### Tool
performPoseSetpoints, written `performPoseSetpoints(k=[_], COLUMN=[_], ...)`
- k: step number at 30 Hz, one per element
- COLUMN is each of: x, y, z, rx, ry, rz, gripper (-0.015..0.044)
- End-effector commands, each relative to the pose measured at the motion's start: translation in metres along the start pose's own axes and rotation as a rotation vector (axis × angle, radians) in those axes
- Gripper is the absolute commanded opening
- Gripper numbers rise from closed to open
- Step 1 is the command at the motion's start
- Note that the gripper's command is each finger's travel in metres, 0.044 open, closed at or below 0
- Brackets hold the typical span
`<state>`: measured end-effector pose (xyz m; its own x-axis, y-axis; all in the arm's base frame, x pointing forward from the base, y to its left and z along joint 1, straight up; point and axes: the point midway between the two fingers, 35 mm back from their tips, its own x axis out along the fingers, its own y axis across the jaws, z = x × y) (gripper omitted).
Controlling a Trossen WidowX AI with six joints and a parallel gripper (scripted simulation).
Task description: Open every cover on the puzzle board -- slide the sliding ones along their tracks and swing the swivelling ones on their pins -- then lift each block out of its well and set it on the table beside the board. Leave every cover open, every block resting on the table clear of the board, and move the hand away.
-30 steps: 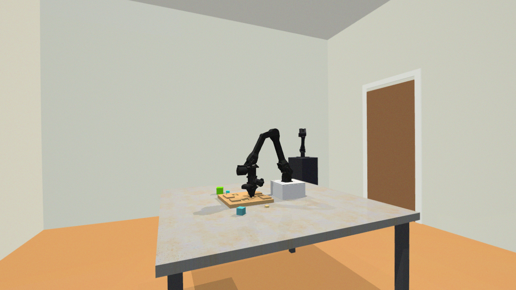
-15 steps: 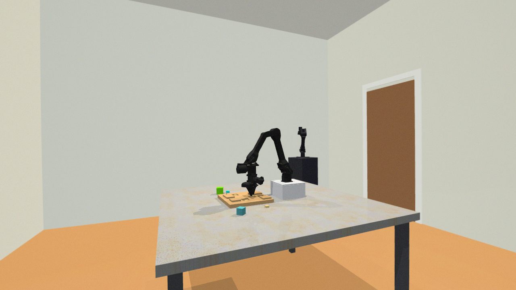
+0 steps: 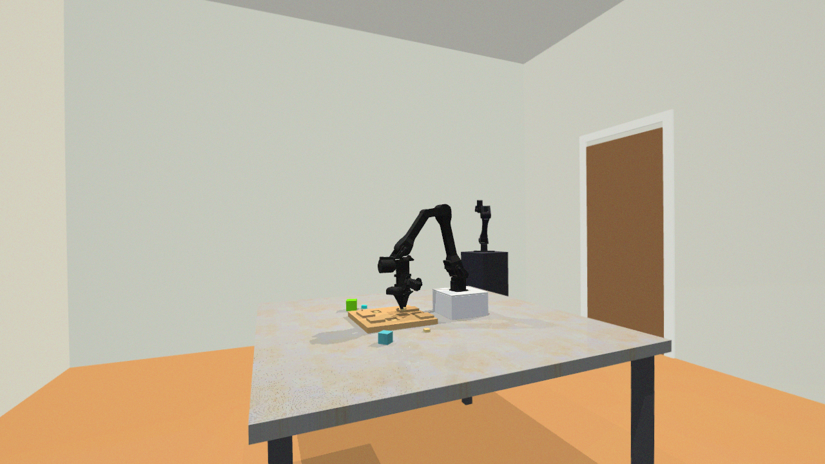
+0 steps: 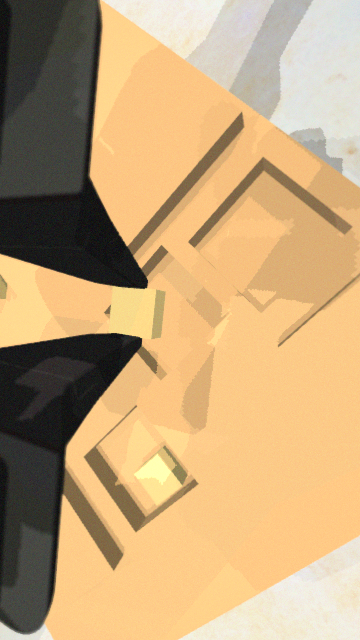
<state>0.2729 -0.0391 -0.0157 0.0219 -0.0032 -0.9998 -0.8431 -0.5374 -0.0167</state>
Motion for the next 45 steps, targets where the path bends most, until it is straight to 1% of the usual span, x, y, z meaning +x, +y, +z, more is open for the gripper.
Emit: performPoseSetpoints(k=[1,8,28,45], x=[-0.007,-0.016,-0.062,-0.062], y=[0.0,0.0,0.0,-0.038], z=[0.0,0.0,0.0,0.052], rx=[-0.002,-0.002,-0.002,-0.002], ry=[0.001,0.001,0.001,-0.003], rz=[-0.001,-0.001,-0.001,-0.005], gripper=[0.008,0.008,0.008,0.008])
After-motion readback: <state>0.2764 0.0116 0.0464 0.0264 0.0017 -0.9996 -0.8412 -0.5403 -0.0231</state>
